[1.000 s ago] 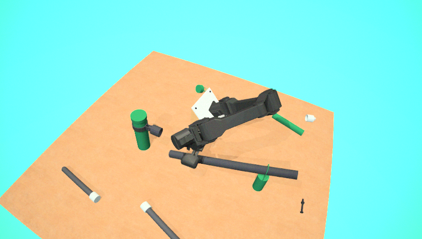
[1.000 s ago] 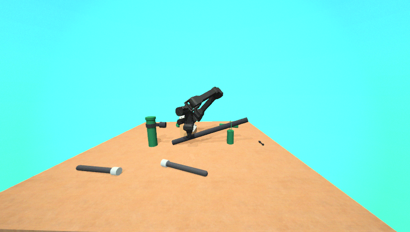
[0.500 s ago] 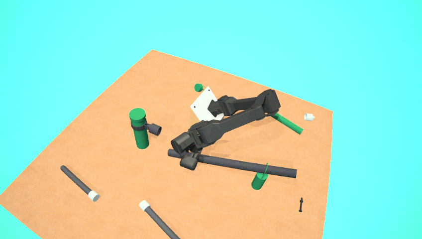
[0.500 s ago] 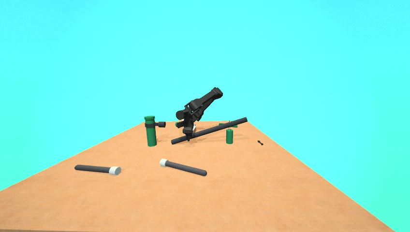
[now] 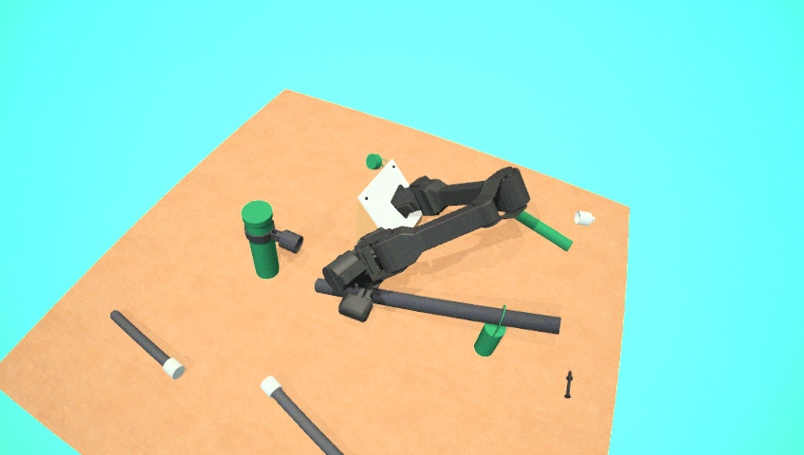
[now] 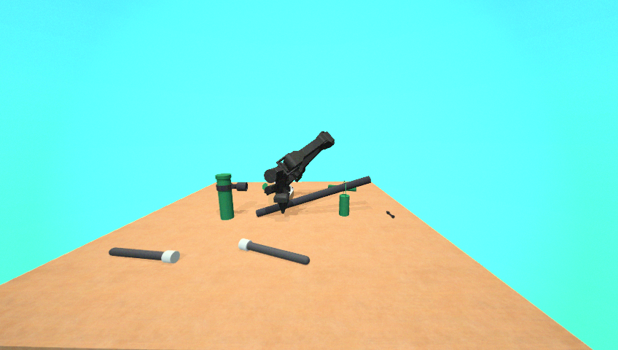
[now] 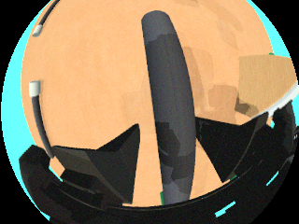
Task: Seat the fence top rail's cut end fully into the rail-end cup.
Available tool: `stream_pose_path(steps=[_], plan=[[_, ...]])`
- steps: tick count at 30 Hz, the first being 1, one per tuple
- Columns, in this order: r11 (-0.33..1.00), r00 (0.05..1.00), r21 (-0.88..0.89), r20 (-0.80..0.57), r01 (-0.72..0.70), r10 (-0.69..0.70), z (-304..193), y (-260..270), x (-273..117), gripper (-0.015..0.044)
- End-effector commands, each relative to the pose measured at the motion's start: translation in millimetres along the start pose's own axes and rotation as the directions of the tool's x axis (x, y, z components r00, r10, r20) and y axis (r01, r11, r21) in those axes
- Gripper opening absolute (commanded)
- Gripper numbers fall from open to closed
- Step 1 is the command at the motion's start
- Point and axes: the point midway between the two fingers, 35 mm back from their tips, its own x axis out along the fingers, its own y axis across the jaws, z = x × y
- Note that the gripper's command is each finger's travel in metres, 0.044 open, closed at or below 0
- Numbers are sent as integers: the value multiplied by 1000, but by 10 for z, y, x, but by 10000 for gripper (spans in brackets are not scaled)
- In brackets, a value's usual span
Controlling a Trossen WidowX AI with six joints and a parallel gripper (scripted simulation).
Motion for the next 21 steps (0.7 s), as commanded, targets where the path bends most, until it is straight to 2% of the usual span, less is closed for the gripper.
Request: stream_pose_path(steps=[1, 12, 17, 21], plan=[[1000, 1000, 4, -4, -2, 2, -3, 2, 5, 204], [1000, 1000, 4, -4, -2, 2, -3, 2, 5, 130], [1000, 1000, 4, -4, -1, 1, 3, -15, -42, 0], [1000, 1000, 2, 22, -3, 3, 23, -5, -114, 0]])
